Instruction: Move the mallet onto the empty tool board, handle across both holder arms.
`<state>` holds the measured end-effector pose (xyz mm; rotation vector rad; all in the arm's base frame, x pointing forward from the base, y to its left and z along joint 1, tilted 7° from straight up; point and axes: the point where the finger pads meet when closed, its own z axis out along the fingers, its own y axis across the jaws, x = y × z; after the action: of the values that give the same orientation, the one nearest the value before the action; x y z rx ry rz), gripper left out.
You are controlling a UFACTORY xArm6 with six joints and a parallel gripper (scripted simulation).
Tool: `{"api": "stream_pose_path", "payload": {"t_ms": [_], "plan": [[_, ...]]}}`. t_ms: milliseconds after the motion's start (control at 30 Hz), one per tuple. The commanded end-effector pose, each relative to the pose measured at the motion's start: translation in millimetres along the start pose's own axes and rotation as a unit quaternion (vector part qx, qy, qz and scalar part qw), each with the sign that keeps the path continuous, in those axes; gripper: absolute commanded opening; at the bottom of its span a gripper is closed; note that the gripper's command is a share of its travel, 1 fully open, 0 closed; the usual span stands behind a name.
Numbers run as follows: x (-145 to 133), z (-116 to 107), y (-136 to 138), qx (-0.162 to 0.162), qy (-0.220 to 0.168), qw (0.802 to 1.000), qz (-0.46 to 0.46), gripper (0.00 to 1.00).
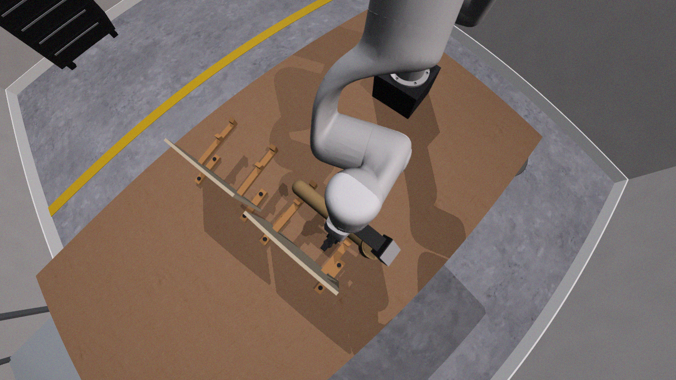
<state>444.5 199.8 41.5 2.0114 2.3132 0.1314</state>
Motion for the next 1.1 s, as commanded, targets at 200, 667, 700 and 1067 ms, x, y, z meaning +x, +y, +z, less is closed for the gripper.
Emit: {"api": "stream_pose_path", "payload": {"t_ms": [200, 667, 700, 1067], "plan": [[1.8, 22.1, 6.0, -0.004, 0.001, 1.000, 0.000, 1.00], [1.8, 22.1, 6.0, -0.004, 0.001, 1.000, 0.000, 0.00], [1.8, 22.1, 6.0, -0.004, 0.001, 1.000, 0.000, 0.00], [1.8, 22.1, 6.0, -0.004, 0.001, 1.000, 0.000, 0.00]]}}
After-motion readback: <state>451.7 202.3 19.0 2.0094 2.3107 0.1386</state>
